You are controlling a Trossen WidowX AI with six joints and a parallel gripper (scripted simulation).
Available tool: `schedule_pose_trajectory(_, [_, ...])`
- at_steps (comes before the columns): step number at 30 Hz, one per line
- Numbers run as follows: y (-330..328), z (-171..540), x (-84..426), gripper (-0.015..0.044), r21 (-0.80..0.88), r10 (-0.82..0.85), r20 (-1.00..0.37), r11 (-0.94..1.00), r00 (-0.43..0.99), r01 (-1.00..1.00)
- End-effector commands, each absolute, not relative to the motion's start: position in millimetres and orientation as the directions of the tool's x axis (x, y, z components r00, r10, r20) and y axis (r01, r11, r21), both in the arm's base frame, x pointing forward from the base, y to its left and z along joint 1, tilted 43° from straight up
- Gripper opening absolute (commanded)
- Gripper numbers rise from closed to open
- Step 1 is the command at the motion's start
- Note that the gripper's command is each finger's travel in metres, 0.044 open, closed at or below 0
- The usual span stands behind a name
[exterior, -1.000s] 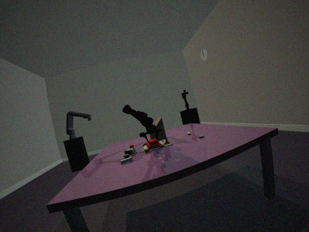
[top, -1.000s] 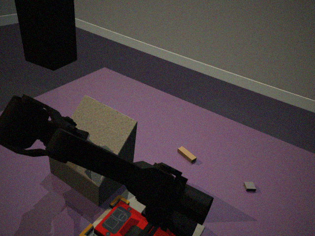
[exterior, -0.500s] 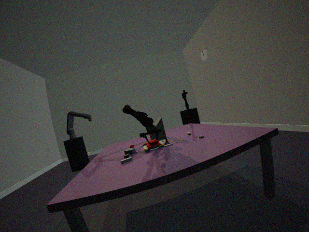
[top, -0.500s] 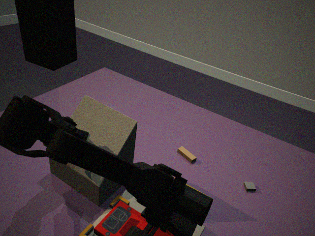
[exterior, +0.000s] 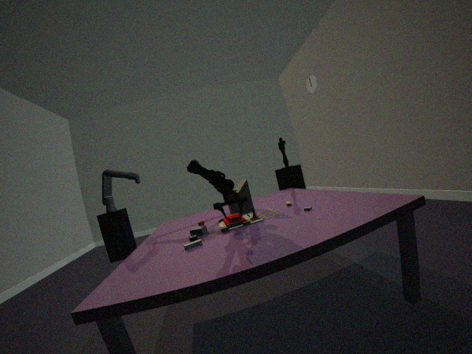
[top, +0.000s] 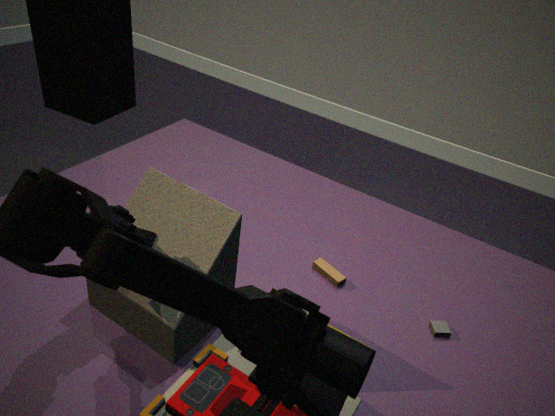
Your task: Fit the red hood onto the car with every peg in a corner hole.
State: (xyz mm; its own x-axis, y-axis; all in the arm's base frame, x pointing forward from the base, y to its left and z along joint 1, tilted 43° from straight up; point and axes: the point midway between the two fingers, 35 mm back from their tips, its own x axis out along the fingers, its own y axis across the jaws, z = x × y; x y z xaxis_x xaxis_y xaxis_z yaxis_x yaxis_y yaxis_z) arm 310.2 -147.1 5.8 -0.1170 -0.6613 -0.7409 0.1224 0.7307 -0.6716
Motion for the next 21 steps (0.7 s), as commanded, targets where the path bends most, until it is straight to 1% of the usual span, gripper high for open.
schedule_pose_trajectory(1, [-147, 6, 310, 0.044, -0.672, -0.662, -0.741, 0.731, -0.117, 0.122])
schedule_pose_trajectory(5, [-136, 17, 314, 0.044, -0.672, -0.661, -0.741, 0.731, -0.117, 0.122])
schedule_pose_trajectory(11, [-102, 55, 319, 0.044, -0.676, -0.666, -0.737, 0.727, -0.118, 0.121])
schedule_pose_trajectory(21, [-100, 56, 319, 0.044, -0.677, -0.666, -0.736, 0.726, -0.118, 0.121])
